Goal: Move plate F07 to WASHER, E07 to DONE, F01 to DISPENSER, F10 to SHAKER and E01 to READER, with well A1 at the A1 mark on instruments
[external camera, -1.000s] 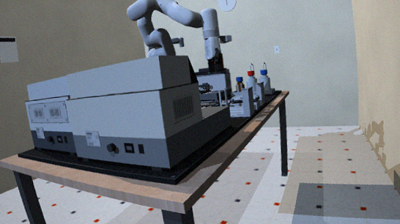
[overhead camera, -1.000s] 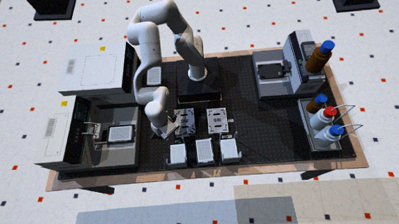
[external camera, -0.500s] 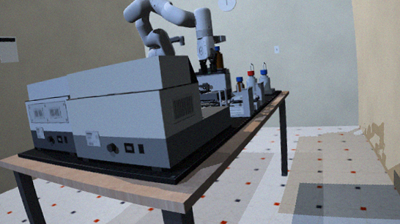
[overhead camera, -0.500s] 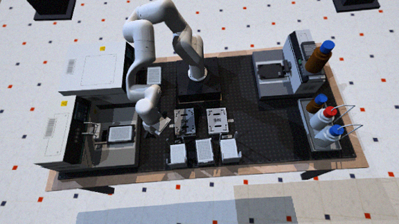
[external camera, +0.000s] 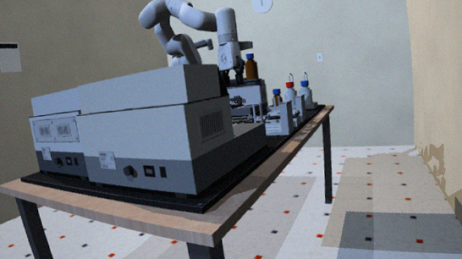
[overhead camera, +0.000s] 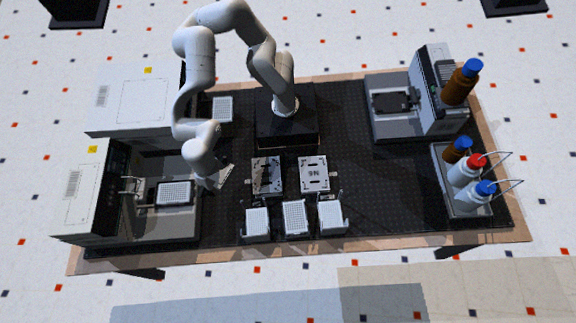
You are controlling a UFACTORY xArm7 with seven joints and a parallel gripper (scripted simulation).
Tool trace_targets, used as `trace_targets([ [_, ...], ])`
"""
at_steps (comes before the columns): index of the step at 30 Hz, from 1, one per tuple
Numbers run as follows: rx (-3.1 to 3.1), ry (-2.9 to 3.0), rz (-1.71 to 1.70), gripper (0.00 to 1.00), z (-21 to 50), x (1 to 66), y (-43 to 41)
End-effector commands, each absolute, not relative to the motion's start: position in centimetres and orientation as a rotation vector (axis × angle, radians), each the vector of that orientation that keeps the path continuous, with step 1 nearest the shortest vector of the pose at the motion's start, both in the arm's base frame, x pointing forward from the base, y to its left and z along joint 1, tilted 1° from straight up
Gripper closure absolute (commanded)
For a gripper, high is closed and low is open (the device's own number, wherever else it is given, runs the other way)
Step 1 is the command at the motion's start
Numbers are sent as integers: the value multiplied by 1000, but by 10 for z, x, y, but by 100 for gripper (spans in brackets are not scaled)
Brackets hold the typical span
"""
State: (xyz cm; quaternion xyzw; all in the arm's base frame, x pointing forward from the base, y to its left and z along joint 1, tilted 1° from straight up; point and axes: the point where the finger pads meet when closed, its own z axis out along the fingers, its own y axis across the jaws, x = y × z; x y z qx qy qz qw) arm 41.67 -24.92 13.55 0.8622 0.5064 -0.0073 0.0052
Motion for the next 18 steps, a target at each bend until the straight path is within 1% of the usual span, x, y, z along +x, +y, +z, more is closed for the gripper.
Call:
trace_targets([
  [1, 2672, 1631, -14, 0, 138, 415, -260],
  [11, 2672, 1631, -15, 0, 138, 404, -290],
  [18, 2525, 1851, -16, 0, 138, 404, -307],
])
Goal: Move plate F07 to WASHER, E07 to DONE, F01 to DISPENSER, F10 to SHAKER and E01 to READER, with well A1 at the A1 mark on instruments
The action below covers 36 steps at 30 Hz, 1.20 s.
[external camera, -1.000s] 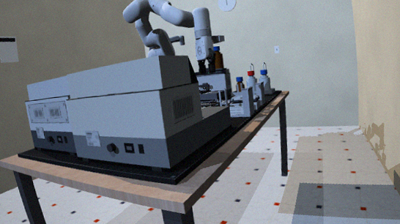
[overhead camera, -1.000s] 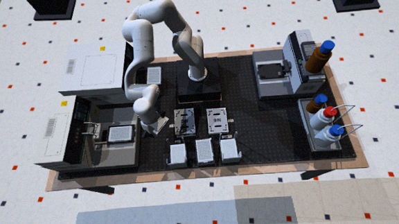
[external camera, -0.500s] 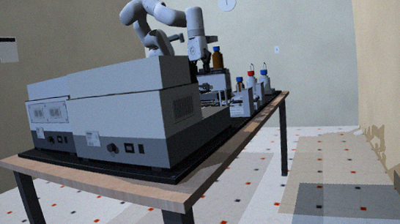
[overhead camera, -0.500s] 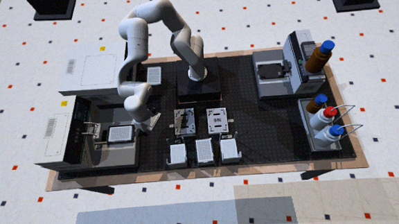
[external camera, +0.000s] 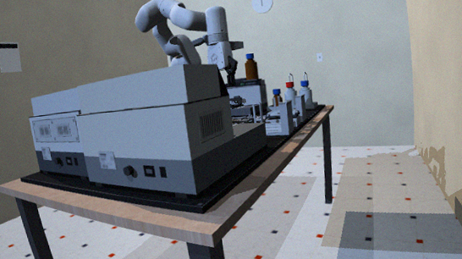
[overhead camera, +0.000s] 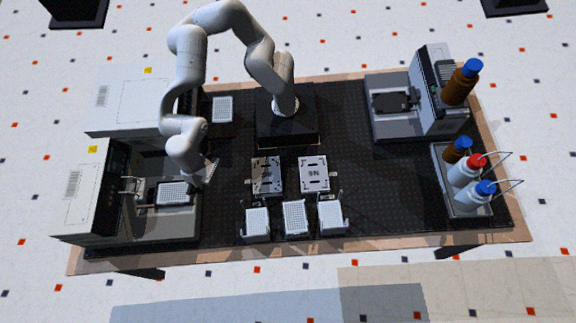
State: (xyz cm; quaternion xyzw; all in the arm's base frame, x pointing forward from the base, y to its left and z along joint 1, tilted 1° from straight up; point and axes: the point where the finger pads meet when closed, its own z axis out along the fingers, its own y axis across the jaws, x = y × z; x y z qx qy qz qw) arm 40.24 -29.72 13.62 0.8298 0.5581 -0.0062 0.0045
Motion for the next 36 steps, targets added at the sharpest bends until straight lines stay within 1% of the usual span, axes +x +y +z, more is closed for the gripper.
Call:
trace_targets([
  [1, 2525, 1851, -16, 0, 138, 404, -310],
  [14, 2525, 1851, -16, 0, 139, 403, -346],
  [18, 2370, 2047, -18, 0, 139, 403, -359],
  [32, 2361, 2057, -18, 0, 140, 403, -399],
  [36, 2190, 2239, -19, 0, 140, 403, -413],
])
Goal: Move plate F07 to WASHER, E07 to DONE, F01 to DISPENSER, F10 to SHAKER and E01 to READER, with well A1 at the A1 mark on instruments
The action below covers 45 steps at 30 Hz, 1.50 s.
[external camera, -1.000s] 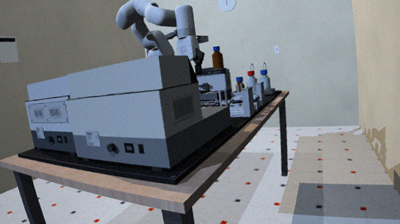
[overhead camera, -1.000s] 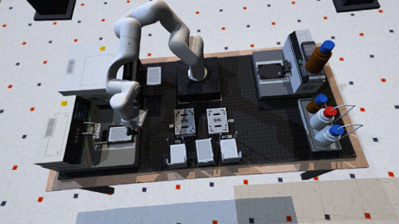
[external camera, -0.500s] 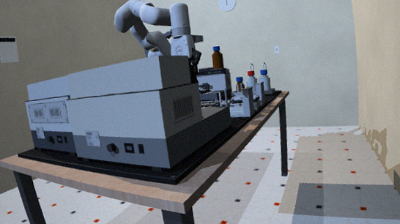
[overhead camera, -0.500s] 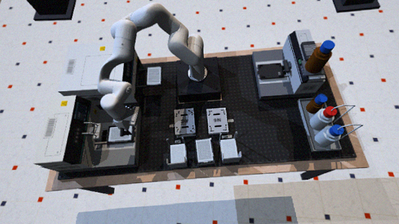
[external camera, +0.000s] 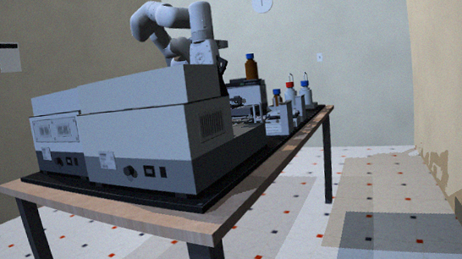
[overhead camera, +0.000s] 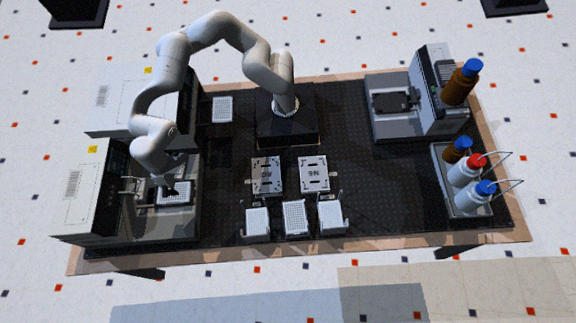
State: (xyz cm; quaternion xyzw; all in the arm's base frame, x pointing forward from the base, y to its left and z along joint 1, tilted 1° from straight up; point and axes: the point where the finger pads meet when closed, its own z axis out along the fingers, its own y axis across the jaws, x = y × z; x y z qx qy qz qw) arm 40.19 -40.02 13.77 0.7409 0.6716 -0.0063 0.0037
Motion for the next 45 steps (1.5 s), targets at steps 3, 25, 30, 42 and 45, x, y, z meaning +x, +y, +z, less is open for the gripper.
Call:
trace_targets([
  [3, 2180, 2249, -19, 0, 140, 403, -423],
  [25, 2180, 2248, -19, 0, 141, 403, -457],
  [30, 2180, 2248, -19, 0, 141, 403, -457],
  [42, 2180, 2249, -19, 0, 141, 403, -457],
  [45, 2180, 2249, -19, 0, 141, 403, -457],
])
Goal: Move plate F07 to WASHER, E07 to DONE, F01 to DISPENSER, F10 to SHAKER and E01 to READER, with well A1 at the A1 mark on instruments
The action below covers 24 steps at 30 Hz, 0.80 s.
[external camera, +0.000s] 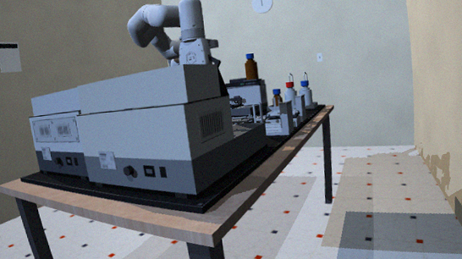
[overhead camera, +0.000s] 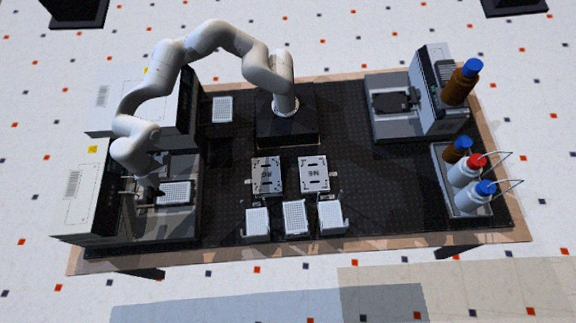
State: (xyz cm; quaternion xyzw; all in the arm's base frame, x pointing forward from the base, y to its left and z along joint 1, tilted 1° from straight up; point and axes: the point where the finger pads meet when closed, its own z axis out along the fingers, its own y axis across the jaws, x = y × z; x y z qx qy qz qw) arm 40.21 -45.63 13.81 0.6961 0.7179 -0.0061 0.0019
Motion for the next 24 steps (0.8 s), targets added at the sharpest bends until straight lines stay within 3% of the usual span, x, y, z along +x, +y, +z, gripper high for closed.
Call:
trace_targets([
  [1, 2180, 2249, -19, 0, 141, 403, -457],
  [24, 2180, 2248, -19, 0, 130, 403, -457],
])
